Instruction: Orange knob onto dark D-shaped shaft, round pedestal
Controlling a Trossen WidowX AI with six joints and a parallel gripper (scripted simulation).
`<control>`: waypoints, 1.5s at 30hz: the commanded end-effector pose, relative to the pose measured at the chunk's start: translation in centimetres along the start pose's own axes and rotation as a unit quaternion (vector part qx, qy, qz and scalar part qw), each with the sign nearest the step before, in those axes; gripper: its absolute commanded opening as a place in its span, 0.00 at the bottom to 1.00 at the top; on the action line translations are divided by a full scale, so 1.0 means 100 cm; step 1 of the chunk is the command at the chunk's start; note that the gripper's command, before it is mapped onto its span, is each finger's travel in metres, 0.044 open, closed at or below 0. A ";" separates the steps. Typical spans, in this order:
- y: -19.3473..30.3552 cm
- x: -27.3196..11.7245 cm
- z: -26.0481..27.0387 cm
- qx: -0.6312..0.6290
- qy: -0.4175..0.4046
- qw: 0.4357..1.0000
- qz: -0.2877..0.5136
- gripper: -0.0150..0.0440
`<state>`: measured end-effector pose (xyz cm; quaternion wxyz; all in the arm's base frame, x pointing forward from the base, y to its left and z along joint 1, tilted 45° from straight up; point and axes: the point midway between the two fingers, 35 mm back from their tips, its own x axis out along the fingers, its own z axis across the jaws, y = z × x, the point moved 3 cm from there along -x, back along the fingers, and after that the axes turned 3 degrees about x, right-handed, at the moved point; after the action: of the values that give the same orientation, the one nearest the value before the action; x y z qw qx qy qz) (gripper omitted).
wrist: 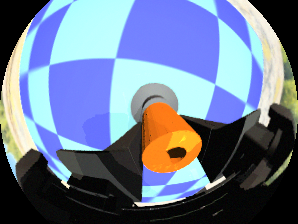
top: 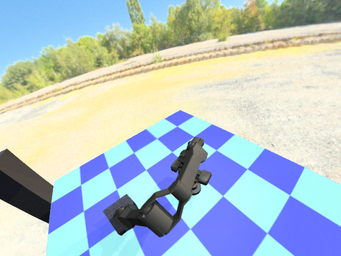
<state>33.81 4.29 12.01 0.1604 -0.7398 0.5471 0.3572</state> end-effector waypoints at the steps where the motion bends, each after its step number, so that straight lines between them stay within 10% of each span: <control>1: 0.002 -0.002 -0.001 0.001 -0.001 1.000 -0.002 0.25; 45: 0.002 -0.003 -0.002 0.001 -0.001 1.000 -0.002 0.25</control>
<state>33.70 4.28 12.07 0.1588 -0.7398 0.5469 0.3583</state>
